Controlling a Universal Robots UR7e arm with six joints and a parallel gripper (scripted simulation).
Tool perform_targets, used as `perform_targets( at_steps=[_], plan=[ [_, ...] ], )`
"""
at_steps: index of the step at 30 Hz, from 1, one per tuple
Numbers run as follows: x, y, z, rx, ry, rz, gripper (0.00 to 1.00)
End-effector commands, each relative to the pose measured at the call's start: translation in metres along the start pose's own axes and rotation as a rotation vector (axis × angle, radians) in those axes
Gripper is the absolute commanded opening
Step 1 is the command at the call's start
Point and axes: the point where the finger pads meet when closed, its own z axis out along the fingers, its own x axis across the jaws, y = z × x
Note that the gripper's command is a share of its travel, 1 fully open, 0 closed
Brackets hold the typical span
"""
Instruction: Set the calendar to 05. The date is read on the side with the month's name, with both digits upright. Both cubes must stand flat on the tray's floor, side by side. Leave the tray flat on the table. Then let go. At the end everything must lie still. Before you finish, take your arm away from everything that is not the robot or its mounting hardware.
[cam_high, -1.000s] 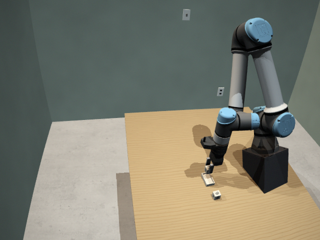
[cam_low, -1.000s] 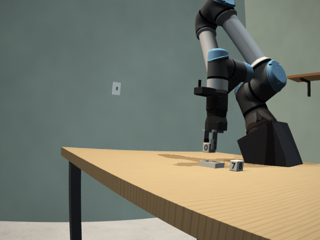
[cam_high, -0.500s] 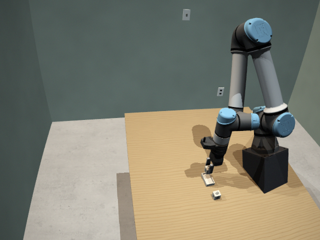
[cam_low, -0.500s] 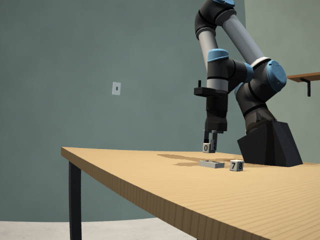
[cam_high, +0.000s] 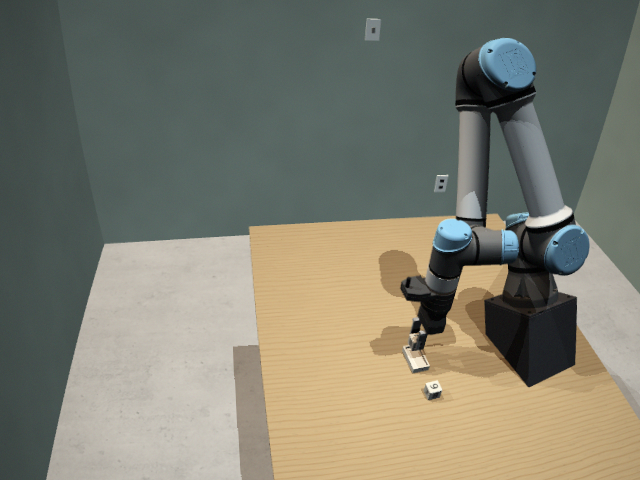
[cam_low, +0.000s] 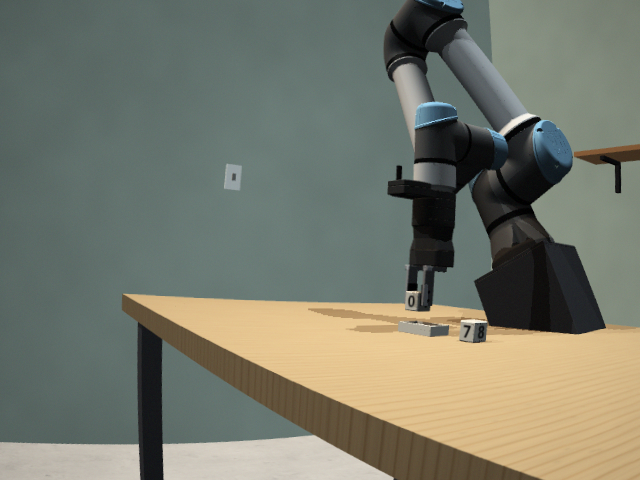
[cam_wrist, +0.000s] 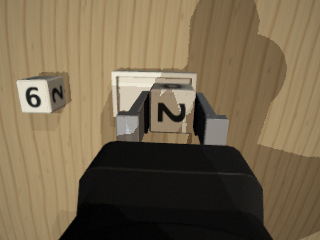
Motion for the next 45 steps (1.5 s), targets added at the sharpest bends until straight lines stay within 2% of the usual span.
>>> perform_targets(
  at_steps=[1, 19, 45],
  plan=[
    [0.0, 0.0, 0.005, 0.001, 0.0, 0.0, 0.6],
    [0.0, 0.0, 0.015, 0.001, 0.0, 0.0, 0.6],
    [0.0, 0.0, 0.016, 0.001, 0.0, 0.0, 0.6]
  ],
)
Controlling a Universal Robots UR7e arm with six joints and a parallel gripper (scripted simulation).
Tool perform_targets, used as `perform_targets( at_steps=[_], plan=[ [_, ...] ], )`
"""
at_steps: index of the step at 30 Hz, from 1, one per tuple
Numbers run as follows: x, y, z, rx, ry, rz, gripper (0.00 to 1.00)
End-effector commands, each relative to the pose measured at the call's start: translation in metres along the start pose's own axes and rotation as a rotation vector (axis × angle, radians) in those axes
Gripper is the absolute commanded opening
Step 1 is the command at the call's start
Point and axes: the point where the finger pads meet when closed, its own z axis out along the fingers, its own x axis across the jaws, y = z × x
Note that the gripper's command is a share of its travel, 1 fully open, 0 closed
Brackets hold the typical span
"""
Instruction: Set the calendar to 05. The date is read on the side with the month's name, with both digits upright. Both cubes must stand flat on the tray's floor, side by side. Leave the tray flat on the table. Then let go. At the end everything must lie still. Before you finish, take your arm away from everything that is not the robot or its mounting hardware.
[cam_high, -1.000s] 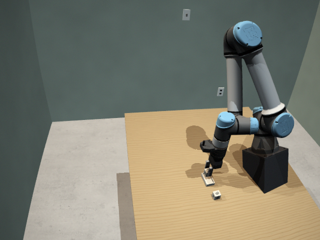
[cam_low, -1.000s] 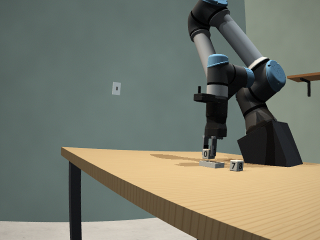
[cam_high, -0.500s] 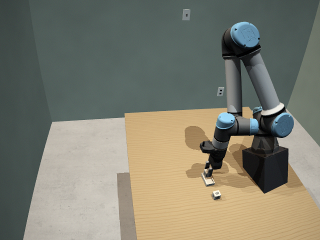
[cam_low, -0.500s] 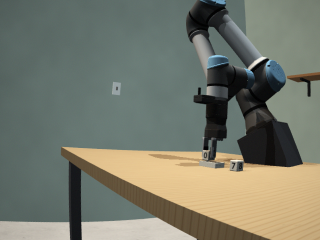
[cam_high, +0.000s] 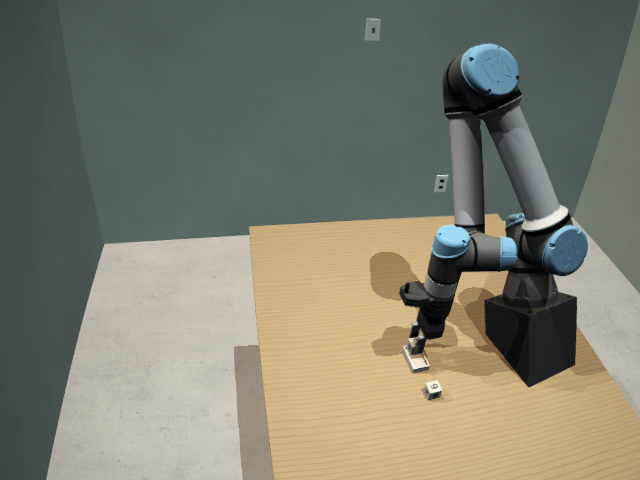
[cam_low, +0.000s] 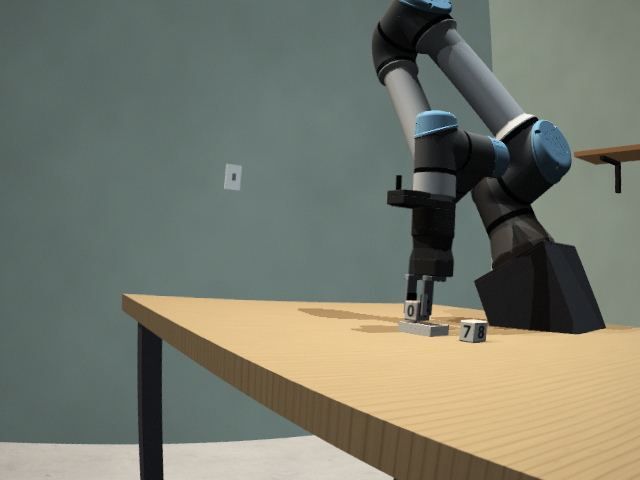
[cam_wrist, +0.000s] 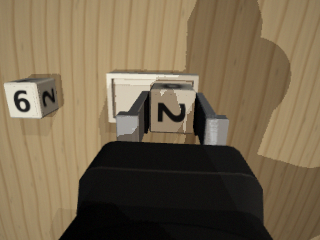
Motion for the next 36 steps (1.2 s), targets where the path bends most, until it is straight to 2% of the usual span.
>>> perform_targets(
  at_steps=[1, 36],
  plan=[
    [0.0, -0.0002, -0.0002, 0.001, 0.0, 0.0, 0.6],
    [0.0, -0.0003, 0.0093, 0.001, 0.0, 0.0, 0.6]
  ],
)
